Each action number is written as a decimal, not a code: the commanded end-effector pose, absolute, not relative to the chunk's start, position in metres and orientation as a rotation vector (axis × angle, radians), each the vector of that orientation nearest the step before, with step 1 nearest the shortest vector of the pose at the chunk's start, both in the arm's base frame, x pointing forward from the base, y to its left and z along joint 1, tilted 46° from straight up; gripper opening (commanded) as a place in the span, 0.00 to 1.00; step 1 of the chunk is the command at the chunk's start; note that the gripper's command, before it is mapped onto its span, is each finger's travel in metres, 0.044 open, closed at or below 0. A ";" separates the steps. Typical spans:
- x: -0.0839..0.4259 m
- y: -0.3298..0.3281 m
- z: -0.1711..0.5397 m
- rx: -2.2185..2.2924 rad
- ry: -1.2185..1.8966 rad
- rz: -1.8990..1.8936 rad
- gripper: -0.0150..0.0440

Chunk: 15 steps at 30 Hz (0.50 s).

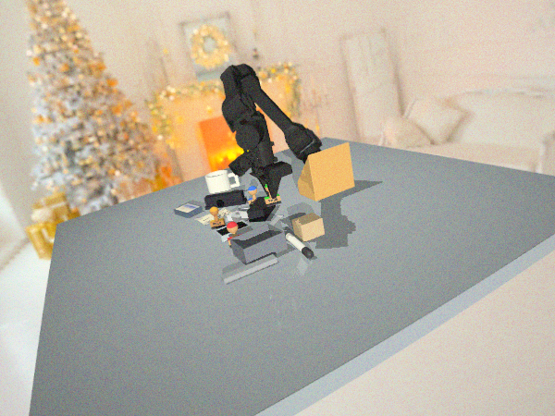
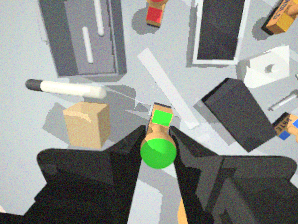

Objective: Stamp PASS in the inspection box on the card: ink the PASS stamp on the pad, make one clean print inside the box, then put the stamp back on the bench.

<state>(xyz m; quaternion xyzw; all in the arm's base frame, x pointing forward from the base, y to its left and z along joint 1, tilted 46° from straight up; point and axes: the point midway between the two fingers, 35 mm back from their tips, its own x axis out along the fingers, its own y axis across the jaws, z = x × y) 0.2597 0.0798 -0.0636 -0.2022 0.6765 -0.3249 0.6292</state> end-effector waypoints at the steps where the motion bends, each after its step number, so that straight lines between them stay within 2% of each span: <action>1: 0.284 0.070 -0.053 -0.454 1.539 -0.742 0.25; 15: 0.353 0.009 -0.009 -0.461 1.533 -0.757 0.25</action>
